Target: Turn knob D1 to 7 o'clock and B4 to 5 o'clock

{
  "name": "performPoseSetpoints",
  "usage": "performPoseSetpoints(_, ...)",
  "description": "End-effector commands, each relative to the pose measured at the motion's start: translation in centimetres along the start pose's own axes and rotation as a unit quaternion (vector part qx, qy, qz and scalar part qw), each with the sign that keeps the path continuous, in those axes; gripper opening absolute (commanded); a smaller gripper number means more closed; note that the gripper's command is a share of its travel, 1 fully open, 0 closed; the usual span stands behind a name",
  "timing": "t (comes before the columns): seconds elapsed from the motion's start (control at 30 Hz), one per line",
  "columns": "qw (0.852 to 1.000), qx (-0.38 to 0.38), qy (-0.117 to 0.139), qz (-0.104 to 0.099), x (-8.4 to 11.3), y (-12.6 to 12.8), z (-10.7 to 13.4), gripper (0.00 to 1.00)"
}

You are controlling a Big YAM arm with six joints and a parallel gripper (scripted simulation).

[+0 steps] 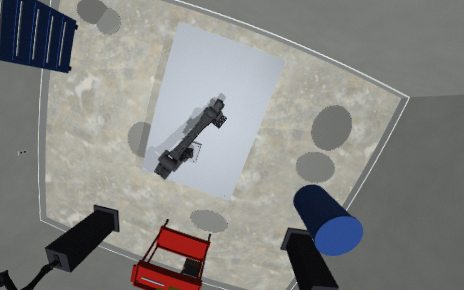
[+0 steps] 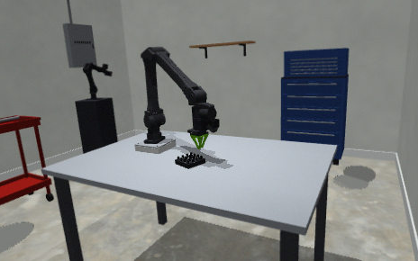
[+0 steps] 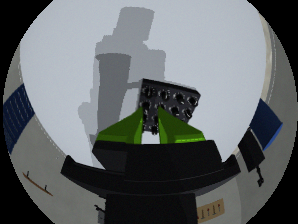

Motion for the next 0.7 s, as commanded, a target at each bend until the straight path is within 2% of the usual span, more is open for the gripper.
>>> performPoseSetpoints(0.0,0.997,-0.056,-0.043,0.0,3.43,0.49,-2.55,0.2)
performPoseSetpoints(0.27,0.987,-0.158,-0.041,-0.004,3.41,0.51,-2.47,0.2)
performPoseSetpoints(0.53,0.967,-0.251,-0.042,-0.008,3.67,0.52,-2.55,0.2)
performPoseSetpoints(0.6,0.967,-0.251,-0.042,-0.008,3.67,0.52,-2.55,0.2)
performPoseSetpoints(0.67,0.955,-0.295,-0.035,-0.008,3.37,0.54,-2.0,0.2)
Point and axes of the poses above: the point where the finger pads meet when closed, its own x axis back along the fingers, its own y axis across the jaws, z = x × y, the point moved 2 cm from there along x, back along the fingers, and after that the axes turned 11 degrees about -x, right-handed, at the moved point
